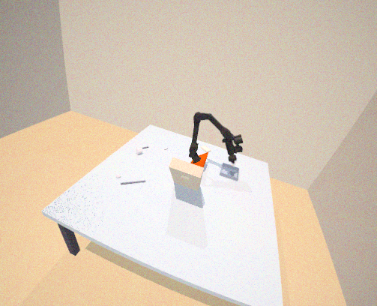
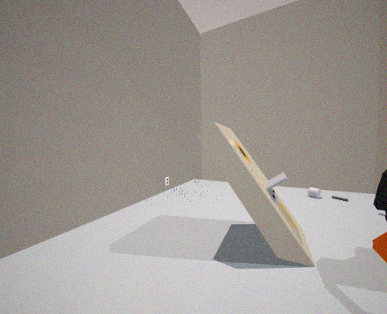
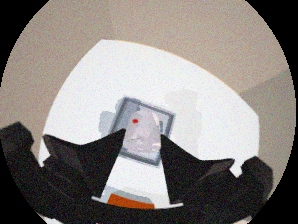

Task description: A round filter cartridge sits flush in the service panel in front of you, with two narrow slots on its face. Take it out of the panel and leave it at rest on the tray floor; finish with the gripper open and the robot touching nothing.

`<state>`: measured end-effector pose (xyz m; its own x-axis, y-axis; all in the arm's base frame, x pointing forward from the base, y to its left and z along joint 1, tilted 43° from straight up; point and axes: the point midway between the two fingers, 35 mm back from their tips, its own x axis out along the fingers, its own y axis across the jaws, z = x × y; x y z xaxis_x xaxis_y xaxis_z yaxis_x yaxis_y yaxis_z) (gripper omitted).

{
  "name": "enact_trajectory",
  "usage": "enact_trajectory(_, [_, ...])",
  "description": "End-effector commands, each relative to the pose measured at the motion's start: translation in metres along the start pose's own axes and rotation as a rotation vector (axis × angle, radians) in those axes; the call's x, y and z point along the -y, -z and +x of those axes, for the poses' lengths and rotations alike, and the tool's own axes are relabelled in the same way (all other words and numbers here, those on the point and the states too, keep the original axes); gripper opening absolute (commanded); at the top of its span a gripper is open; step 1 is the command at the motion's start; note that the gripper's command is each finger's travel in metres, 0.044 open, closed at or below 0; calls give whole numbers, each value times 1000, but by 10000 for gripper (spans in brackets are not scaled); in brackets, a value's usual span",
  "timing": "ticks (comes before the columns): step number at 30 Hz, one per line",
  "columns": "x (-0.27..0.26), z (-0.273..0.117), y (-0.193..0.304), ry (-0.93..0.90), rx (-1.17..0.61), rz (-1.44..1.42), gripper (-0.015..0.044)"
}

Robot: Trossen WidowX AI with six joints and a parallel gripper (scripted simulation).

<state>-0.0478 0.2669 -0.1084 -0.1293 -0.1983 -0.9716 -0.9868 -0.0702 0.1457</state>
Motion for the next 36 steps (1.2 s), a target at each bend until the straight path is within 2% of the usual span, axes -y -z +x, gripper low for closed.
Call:
enact_trajectory(1, [-1, 9, 4, -9, 4, -10, 0])
enact_trajectory(11, [-1, 59, 33, -10, 4, -10, 0])
enact_trajectory(16, [-1, 66, 38, -10, 4, -10, 0])
enact_trajectory(32, [0, 64, 38, -5, -5, -15, 420])
enact_trajectory(33, [0, 64, 38, -5, -5, -15, 440])
enact_trajectory(36, [0, 55, 31, -4, -5, -15, 440])
